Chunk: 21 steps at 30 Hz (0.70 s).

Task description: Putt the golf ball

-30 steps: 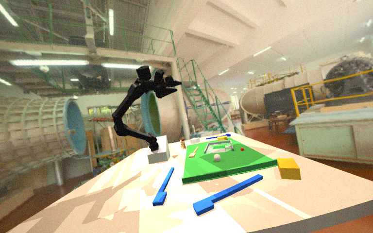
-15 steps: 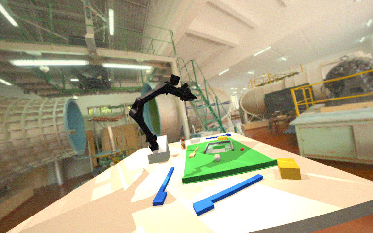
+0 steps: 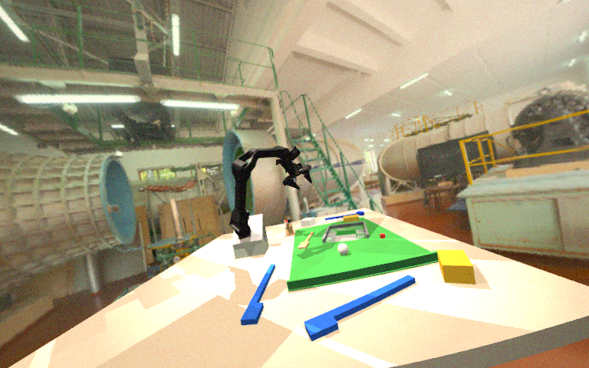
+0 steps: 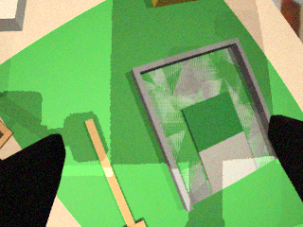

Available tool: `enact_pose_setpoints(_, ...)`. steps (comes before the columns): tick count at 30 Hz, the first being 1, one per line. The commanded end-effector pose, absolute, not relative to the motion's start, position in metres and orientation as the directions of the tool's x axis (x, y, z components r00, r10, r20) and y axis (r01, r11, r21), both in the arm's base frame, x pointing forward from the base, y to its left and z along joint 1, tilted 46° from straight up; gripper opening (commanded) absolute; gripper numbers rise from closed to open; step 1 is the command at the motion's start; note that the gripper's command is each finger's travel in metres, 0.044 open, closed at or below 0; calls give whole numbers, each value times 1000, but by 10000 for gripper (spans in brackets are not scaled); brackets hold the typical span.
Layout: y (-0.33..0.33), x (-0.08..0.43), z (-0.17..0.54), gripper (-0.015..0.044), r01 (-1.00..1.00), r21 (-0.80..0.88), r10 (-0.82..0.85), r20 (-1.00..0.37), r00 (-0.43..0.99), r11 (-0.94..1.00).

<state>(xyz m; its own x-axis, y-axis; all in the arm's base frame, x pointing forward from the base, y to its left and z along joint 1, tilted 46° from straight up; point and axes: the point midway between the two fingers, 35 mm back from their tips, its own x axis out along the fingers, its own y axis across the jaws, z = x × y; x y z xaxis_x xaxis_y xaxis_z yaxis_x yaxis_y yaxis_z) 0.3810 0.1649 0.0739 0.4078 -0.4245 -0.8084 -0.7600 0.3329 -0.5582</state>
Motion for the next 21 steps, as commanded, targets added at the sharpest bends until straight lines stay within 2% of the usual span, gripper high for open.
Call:
enact_pose_setpoints(1,166,352,7,440,-904,-378,-494,-835,241,198)
enact_pose_setpoints(6,157,310,-57,440,-989,-125,-587,-808,57,77)
enact_pose_setpoints(11,142,263,-100,440,-993,119,-672,-735,-95,10)
enact_pose_setpoints(21,139,257,-101,440,-992,130,-676,-730,-101,9)
